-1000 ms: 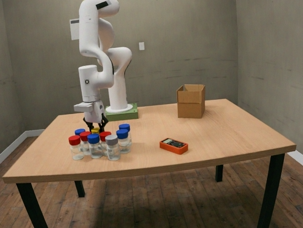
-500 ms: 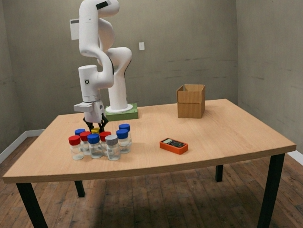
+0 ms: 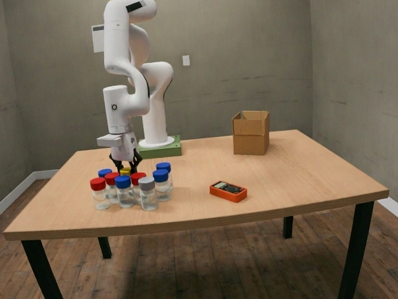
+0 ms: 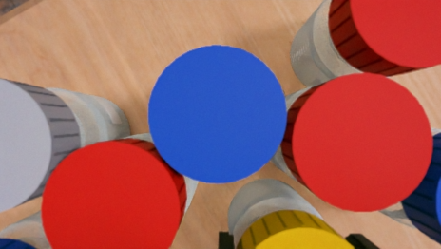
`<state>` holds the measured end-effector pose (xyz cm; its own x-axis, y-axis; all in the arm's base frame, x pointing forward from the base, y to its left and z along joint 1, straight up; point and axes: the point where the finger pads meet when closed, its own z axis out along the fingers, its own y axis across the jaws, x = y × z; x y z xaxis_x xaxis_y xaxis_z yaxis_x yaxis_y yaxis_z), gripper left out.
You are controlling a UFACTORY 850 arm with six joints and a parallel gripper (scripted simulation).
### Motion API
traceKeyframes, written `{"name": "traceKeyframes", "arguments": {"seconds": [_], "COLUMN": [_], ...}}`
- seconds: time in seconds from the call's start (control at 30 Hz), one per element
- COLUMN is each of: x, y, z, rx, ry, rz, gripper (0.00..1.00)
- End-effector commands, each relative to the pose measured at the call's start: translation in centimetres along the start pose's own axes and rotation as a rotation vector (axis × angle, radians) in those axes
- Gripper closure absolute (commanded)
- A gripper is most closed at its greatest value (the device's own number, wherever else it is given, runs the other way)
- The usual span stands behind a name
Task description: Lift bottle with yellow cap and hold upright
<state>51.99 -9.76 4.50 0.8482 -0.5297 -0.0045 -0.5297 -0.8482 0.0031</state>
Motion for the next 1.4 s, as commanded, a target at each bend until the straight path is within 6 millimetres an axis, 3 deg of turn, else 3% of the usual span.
{"name": "traceKeyframes", "arguments": {"seconds": [0.0,1.37], "x": [0.1,0.1], "y": [0.0,0.0], "z": [-0.3,-4.8], "rx": [0.001,0.001], "ry": [0.002,0.003], "rz": [0.0,0.0], "gripper": [1.0,1.0]}}
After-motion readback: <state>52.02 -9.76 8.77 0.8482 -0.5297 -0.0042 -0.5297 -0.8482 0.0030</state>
